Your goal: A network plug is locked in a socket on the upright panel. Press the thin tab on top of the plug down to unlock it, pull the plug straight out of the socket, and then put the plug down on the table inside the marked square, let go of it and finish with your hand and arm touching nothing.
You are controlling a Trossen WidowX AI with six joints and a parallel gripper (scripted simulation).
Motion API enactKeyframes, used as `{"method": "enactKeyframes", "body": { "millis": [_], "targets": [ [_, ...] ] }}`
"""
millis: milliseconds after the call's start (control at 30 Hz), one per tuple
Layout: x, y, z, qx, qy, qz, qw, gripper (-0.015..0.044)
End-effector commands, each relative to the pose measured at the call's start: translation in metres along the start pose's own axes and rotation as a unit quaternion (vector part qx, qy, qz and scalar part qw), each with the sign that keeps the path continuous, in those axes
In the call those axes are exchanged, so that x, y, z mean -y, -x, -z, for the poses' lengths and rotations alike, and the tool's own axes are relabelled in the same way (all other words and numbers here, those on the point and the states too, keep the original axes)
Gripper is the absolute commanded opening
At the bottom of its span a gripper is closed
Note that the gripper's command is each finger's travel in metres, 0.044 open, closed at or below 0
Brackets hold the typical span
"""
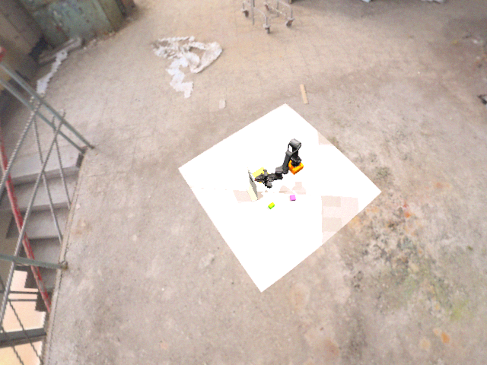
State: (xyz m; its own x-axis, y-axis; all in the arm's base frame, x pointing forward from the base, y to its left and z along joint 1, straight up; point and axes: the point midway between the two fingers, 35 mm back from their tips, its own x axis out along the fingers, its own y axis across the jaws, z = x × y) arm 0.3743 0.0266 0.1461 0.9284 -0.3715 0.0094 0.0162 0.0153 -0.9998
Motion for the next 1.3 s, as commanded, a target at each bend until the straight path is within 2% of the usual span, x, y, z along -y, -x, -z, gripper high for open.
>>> {"method": "enactKeyframes", "body": {
  "millis": [0, 533, 1267],
  "targets": [
    [0.001, -0.001, -0.002, 0.002, 0.001, 0.001, 1.000, 0.0109],
    [0.001, -0.001, -0.002, 0.002, 0.001, 0.001, 1.000, 0.0003],
    [0.001, 0.009, 0.002, 0.002, 0.001, 0.001, 1.000, 0.0000]
  ]
}}
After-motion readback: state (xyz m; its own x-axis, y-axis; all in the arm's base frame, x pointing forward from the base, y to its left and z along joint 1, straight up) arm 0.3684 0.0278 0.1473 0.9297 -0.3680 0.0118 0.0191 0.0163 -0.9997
